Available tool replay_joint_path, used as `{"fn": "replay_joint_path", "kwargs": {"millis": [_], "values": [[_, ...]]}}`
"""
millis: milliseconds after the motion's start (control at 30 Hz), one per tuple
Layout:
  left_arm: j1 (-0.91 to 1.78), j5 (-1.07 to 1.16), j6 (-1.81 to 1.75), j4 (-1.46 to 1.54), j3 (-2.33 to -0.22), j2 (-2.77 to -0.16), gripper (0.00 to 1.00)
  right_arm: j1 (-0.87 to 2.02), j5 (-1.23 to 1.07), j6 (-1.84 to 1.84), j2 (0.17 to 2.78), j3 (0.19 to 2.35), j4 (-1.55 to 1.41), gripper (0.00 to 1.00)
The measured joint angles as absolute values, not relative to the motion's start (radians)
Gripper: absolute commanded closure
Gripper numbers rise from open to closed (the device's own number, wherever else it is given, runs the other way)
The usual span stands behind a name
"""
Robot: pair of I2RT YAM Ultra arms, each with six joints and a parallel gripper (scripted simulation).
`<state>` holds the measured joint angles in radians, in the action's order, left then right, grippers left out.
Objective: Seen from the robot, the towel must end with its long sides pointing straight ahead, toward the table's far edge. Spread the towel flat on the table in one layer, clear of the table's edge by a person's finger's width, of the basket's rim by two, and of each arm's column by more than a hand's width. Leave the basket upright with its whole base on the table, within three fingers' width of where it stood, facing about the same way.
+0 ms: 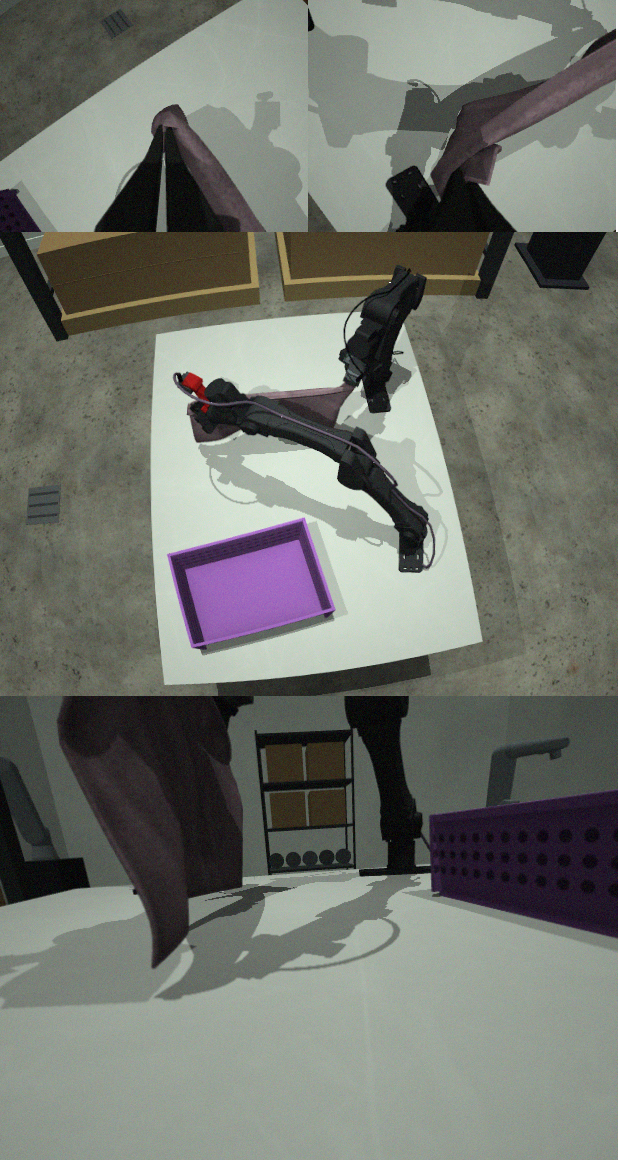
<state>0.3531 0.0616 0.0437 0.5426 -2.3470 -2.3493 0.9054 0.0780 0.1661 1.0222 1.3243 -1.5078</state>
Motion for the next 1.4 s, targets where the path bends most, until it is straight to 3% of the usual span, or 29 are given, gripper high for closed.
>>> {"fn": "replay_joint_path", "kwargs": {"millis": [1400], "values": [[0.380,0.030,0.002,0.467,-2.387,-2.386,1.00,0.929,0.056,-0.005,1.022,1.330,-1.417,1.00]]}}
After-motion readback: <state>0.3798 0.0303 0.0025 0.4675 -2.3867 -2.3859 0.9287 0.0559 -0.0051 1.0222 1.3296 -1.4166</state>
